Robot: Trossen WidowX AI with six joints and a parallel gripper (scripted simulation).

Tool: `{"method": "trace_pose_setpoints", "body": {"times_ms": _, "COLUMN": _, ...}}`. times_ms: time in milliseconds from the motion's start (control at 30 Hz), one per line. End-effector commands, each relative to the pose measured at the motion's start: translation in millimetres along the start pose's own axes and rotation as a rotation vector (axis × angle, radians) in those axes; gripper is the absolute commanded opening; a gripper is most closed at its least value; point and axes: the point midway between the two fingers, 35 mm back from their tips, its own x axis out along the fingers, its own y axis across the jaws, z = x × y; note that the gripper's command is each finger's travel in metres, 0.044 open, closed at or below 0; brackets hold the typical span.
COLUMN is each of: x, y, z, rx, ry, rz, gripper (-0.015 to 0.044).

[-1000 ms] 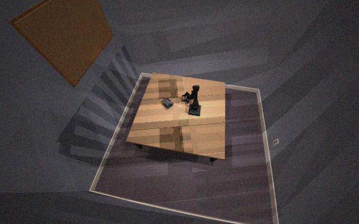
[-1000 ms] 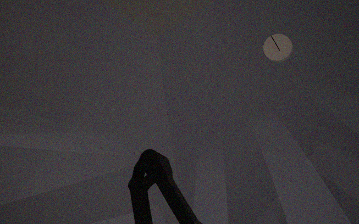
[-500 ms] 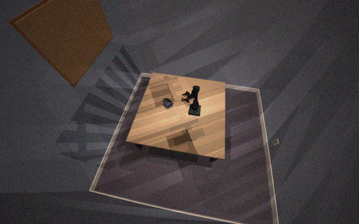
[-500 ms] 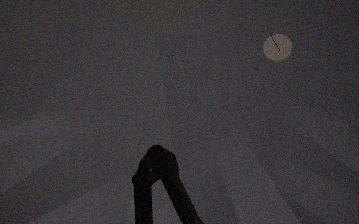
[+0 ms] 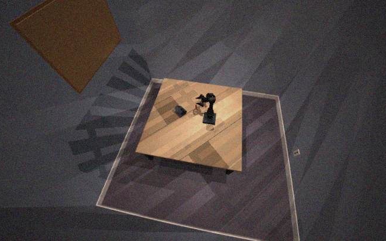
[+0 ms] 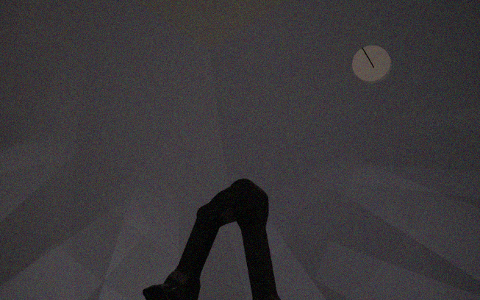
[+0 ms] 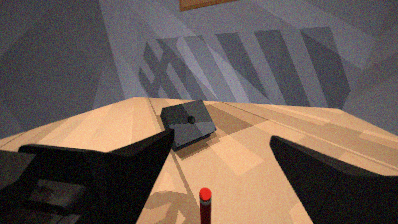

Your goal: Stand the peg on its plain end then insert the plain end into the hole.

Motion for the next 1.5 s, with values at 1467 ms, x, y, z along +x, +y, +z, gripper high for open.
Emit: {"method": "trace_pose_setpoints", "body": {"times_ms": 1467, "x": 16.2, "y": 62.9, "z": 5.6, "rx": 0.164, "ry": 0.834, "rz": 0.425, "gripper": 0.044}}
